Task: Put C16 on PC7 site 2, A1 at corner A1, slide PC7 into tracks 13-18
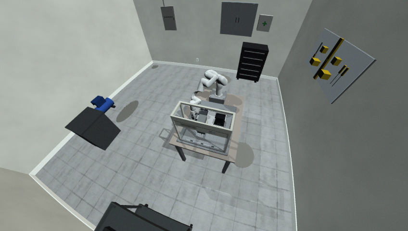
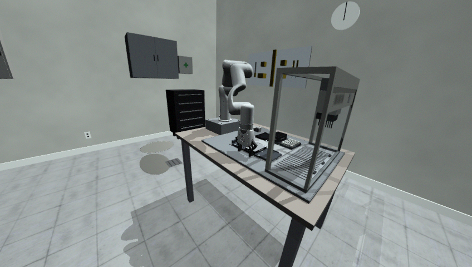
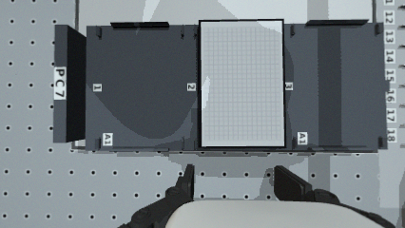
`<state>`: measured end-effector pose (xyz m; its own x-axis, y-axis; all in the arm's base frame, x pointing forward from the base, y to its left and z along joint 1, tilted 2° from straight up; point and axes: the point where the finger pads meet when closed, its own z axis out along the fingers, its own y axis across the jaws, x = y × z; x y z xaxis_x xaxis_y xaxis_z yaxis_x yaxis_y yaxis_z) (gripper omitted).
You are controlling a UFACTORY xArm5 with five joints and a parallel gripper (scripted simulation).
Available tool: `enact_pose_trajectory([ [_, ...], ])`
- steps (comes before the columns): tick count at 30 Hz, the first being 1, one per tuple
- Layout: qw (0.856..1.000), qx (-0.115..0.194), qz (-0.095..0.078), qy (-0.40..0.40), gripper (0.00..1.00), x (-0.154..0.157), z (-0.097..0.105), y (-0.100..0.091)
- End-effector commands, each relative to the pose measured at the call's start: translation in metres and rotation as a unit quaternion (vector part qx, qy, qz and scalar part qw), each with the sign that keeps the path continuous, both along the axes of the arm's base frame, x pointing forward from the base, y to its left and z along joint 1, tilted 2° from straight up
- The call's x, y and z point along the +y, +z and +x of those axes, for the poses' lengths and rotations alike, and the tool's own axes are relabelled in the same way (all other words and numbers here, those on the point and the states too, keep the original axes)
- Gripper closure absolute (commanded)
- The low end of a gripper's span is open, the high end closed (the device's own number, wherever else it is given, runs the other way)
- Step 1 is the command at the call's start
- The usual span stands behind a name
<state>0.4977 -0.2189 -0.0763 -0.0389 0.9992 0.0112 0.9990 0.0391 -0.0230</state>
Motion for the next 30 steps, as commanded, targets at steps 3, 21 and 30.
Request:
enact_pose_trajectory([
  [3, 1.000, -0.002, -0.001, 0.000, 0.00, -0.0007, 0.0015, -0.0020],
  [21, 1.000, -0.002, -0.001, 0.000, 0.00, 0.0028, 0.0014, -0.0020],
  [30, 1.000, -0.002, -0.001, 0.000, 0.00, 0.0063, 0.0012, -0.0021],
])
